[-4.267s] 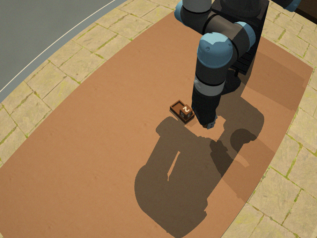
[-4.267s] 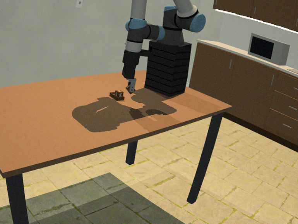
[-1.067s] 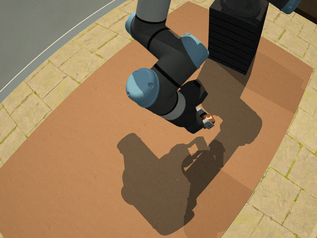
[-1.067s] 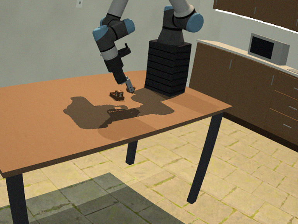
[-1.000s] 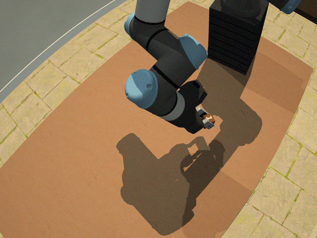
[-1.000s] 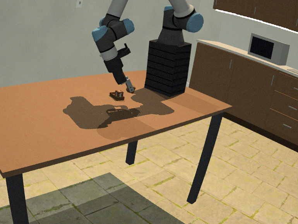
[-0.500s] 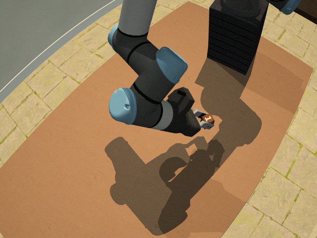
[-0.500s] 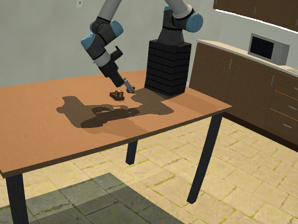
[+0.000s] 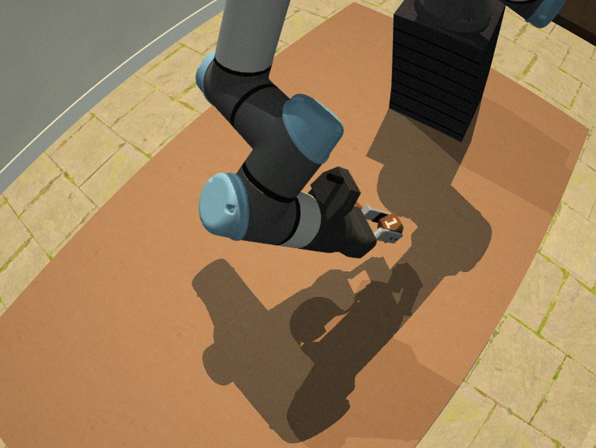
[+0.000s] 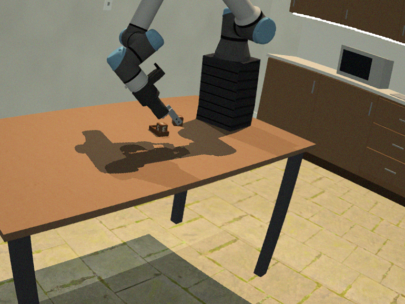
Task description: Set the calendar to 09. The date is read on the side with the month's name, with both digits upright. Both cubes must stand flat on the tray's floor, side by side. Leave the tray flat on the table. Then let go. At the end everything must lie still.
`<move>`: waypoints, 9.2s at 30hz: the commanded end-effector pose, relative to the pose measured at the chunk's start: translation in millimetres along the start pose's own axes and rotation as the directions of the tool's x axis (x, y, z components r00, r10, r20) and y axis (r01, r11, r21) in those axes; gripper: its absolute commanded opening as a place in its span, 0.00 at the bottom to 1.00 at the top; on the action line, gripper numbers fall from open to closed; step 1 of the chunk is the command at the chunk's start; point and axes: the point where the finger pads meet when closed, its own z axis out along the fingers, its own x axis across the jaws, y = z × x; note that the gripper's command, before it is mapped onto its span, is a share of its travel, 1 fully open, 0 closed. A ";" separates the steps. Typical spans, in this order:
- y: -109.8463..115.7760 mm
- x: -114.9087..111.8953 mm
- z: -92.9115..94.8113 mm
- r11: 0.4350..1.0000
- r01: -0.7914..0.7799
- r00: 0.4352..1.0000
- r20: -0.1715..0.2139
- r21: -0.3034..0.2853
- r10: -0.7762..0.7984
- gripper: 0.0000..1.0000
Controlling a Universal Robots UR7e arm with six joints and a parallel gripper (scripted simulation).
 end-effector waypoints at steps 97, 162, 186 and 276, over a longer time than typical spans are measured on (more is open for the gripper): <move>45.3 0.2 44.6 1.000 0.000 1.000 0.000 -0.001 0.000 0.60; 48.8 0.2 48.1 1.000 0.000 1.000 0.000 -0.001 0.000 0.60; 48.8 0.2 48.1 1.000 0.000 1.000 0.000 -0.001 0.000 0.60; 0.2 0.1 0.7 0.998 0.001 1.000 0.002 -0.056 -0.001 1.00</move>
